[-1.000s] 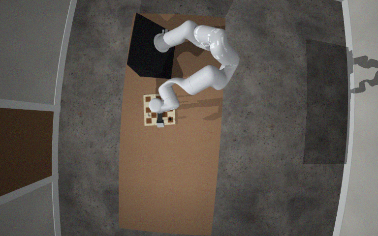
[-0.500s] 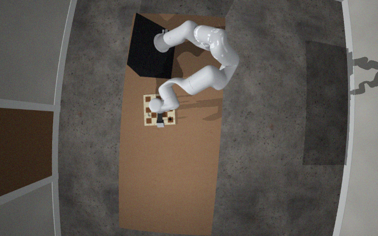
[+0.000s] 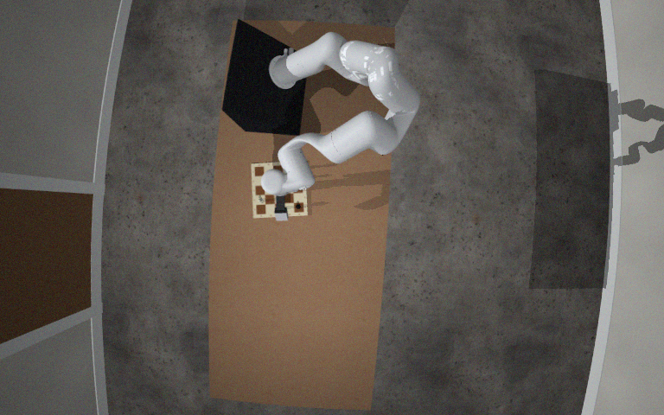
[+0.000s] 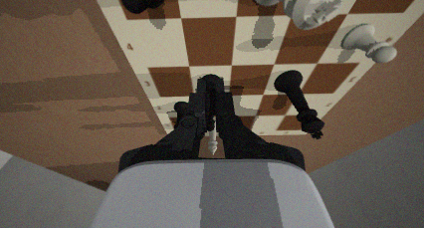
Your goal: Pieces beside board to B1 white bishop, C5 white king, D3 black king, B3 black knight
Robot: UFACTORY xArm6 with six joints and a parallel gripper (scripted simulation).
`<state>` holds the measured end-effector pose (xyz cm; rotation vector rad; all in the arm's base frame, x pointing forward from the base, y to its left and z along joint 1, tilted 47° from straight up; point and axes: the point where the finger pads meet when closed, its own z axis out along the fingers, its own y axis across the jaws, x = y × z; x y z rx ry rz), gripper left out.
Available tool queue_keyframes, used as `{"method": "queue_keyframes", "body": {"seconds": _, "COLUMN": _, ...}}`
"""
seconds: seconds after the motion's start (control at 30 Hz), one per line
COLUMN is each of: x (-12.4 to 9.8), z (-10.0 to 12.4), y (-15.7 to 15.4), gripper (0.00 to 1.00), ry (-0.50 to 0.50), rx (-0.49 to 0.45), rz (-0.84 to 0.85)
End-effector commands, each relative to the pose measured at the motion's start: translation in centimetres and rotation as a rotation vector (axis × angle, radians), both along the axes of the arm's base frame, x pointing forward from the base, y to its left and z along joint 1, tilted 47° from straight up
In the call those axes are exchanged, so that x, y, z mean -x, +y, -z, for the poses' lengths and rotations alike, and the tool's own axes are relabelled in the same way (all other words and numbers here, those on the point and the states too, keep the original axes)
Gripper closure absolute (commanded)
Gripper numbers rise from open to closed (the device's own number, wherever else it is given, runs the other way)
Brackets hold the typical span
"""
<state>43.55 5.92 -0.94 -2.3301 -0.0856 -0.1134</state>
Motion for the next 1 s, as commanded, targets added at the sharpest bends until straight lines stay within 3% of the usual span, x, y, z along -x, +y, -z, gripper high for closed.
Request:
{"method": "queue_keyframes", "body": {"seconds": 0.0, "x": -0.11, "z": -0.08, "y": -0.09, "gripper": 1.0, "ry": -0.003, "rx": 0.001, "rz": 0.002}}
{"method": "queue_keyframes", "body": {"seconds": 0.13, "x": -0.11, "z": -0.08, "y": -0.09, "gripper": 1.0, "ry": -0.003, "rx": 0.001, "rz": 0.002}}
{"method": "queue_keyframes", "body": {"seconds": 0.17, "x": -0.11, "z": -0.08, "y": -0.09, "gripper": 0.93, "ry": -0.003, "rx": 0.001, "rz": 0.002}}
{"method": "queue_keyframes", "body": {"seconds": 0.3, "x": -0.11, "z": -0.08, "y": -0.09, "gripper": 0.93, "ry": -0.003, "rx": 0.001, "rz": 0.002}}
{"method": "queue_keyframes", "body": {"seconds": 0.33, "x": -0.11, "z": -0.08, "y": -0.09, "gripper": 0.85, "ry": -0.003, "rx": 0.001, "rz": 0.002}}
{"method": "queue_keyframes", "body": {"seconds": 0.4, "x": -0.11, "z": -0.08, "y": -0.09, "gripper": 0.85, "ry": -0.003, "rx": 0.001, "rz": 0.002}}
{"method": "queue_keyframes", "body": {"seconds": 0.43, "x": -0.11, "z": -0.08, "y": -0.09, "gripper": 0.78, "ry": -0.003, "rx": 0.001, "rz": 0.002}}
{"method": "queue_keyframes", "body": {"seconds": 0.6, "x": -0.11, "z": -0.08, "y": -0.09, "gripper": 0.7, "ry": -0.003, "rx": 0.001, "rz": 0.002}}
{"method": "queue_keyframes", "body": {"seconds": 0.63, "x": -0.11, "z": -0.08, "y": -0.09, "gripper": 0.63, "ry": -0.003, "rx": 0.001, "rz": 0.002}}
{"method": "queue_keyframes", "body": {"seconds": 0.97, "x": -0.11, "z": -0.08, "y": -0.09, "gripper": 0.63, "ry": -0.003, "rx": 0.001, "rz": 0.002}}
